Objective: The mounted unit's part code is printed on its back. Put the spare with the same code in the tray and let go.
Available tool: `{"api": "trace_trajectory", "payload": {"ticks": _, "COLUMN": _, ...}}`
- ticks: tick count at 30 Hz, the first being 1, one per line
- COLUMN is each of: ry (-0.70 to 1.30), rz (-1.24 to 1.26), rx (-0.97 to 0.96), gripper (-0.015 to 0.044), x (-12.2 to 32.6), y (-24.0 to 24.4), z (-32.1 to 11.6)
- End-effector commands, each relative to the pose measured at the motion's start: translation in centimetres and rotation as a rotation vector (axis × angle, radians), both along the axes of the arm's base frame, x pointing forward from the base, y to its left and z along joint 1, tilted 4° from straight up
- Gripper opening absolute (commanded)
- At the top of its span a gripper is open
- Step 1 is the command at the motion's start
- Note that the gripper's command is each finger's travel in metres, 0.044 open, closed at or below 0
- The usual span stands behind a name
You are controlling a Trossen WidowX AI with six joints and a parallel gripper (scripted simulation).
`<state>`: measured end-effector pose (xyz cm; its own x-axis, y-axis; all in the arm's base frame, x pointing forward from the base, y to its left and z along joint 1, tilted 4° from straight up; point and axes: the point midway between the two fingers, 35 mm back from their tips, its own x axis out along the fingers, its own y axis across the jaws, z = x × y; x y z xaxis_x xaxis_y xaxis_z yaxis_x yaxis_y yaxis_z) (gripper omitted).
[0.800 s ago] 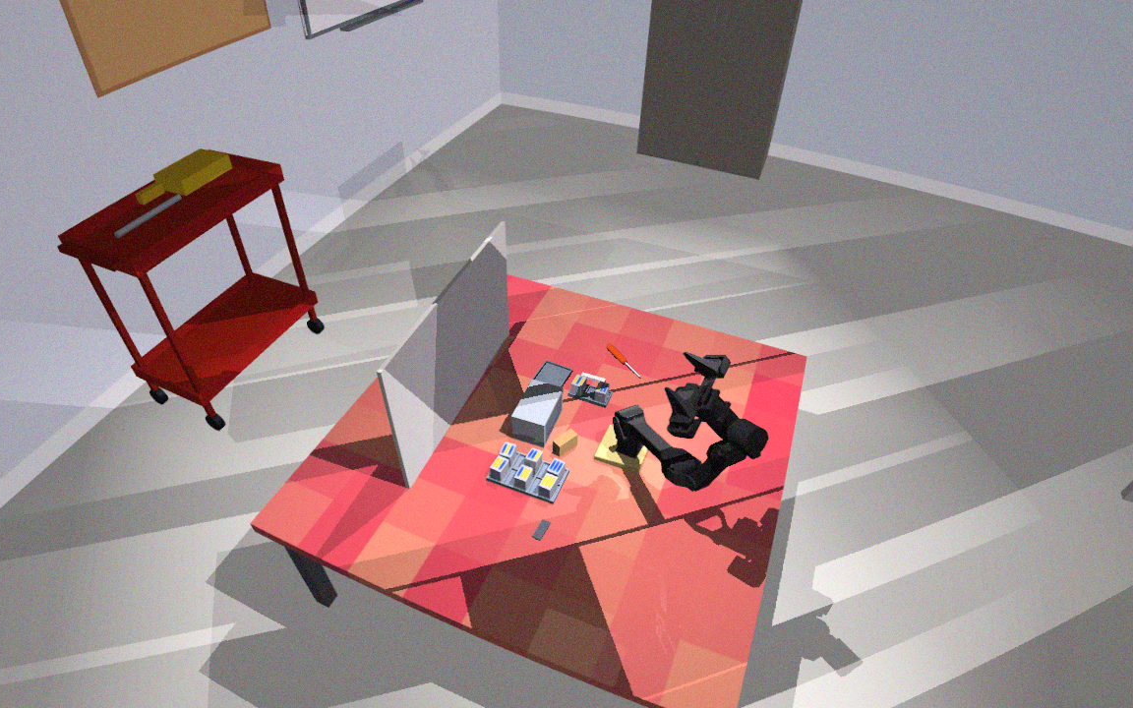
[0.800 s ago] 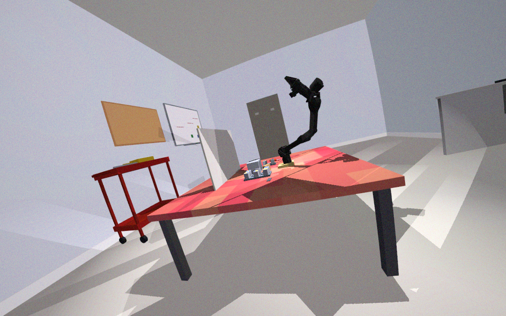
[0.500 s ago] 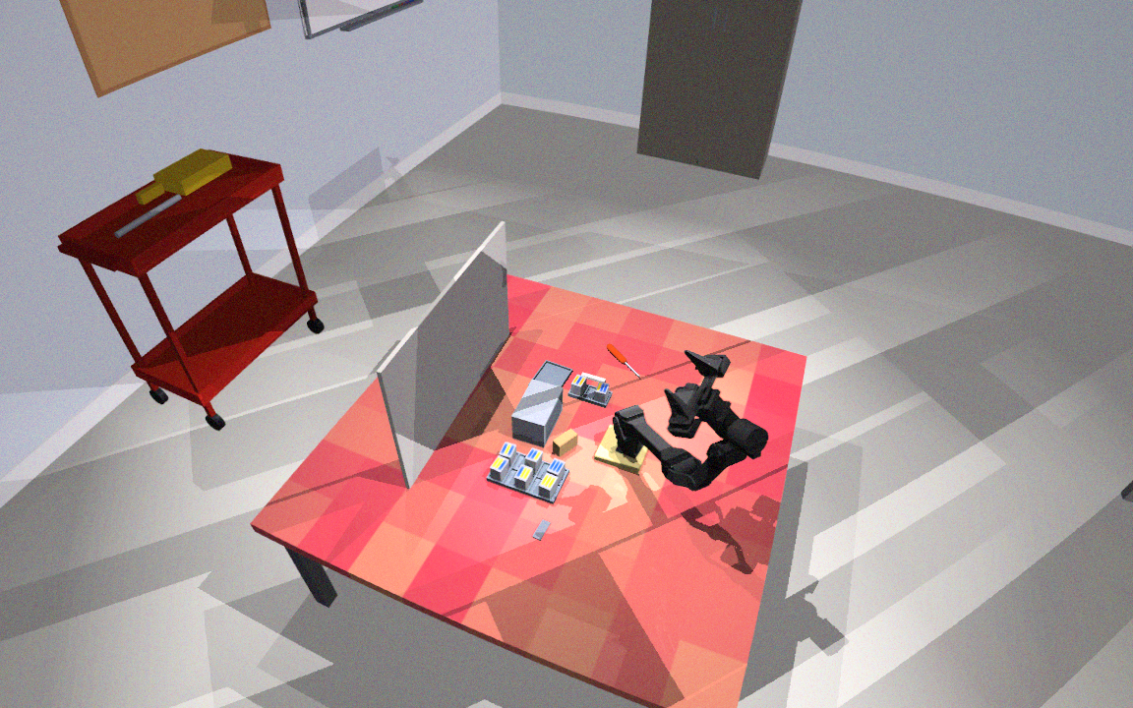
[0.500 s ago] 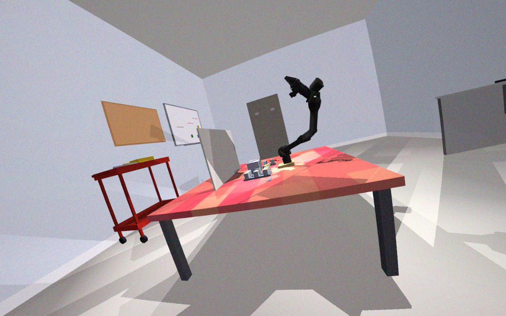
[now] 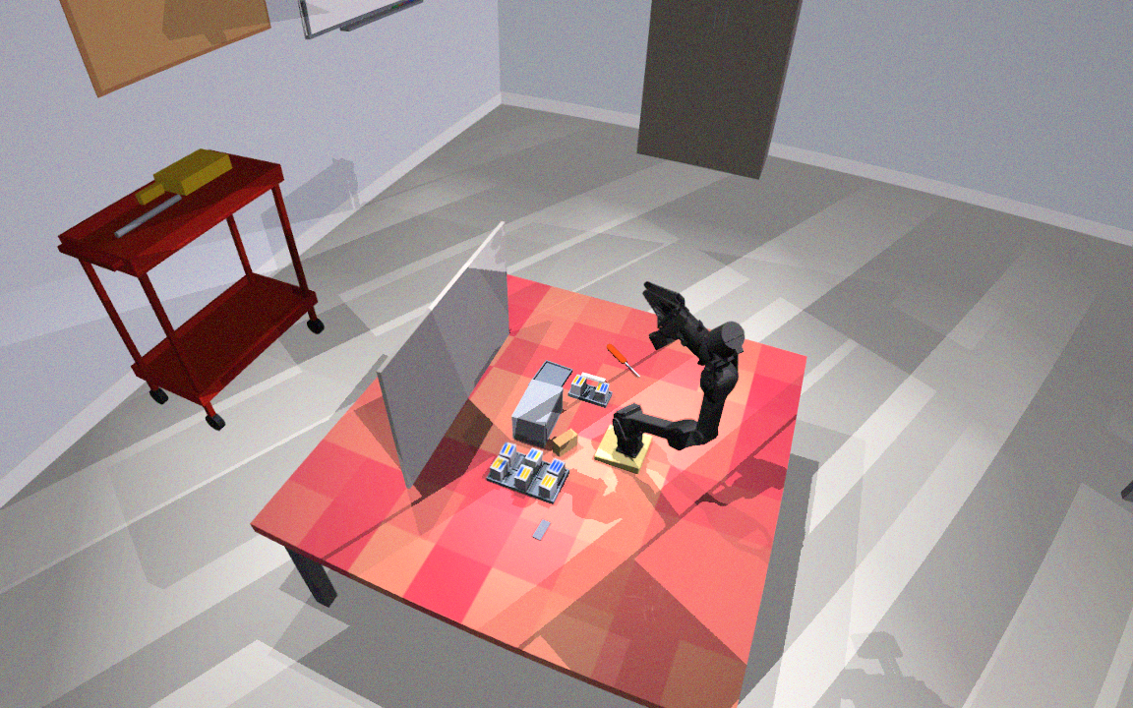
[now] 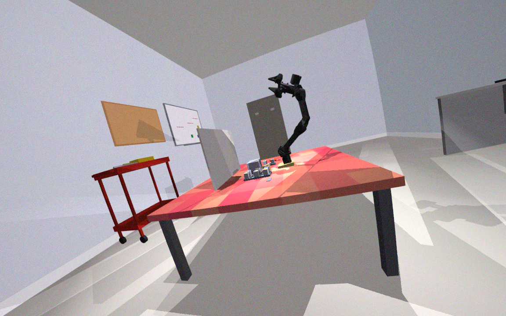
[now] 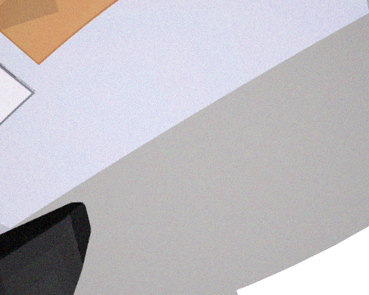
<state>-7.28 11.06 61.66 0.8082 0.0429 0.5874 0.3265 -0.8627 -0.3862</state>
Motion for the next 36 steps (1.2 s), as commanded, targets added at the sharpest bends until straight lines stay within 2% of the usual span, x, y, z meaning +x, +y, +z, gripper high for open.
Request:
{"api": "trace_trajectory", "payload": {"ticks": 1, "ry": 0.148, "rz": 0.114, "rx": 0.253, "gripper": 0.044, "x": 5.3, "y": -3.8, "z": 0.0}}
{"api": "trace_trajectory", "payload": {"ticks": 12, "ry": 0.47, "rz": 0.291, "rx": 0.887, "gripper": 0.044, "x": 18.2, "y": -10.2, "z": -3.1}}
{"api": "trace_trajectory", "payload": {"ticks": 22, "ry": 0.815, "rz": 0.328, "rx": 1.313, "gripper": 0.044, "x": 28.6, "y": -10.4, "z": -9.3}}
{"api": "trace_trajectory", "payload": {"ticks": 31, "ry": 1.006, "rz": 0.174, "rx": 1.699, "gripper": 0.044, "x": 34.6, "y": -9.5, "z": -16.0}}
{"api": "trace_trajectory", "payload": {"ticks": 36, "ry": 1.103, "rz": -0.106, "rx": 2.028, "gripper": 0.044, "x": 38.8, "y": -8.1, "z": -22.8}}
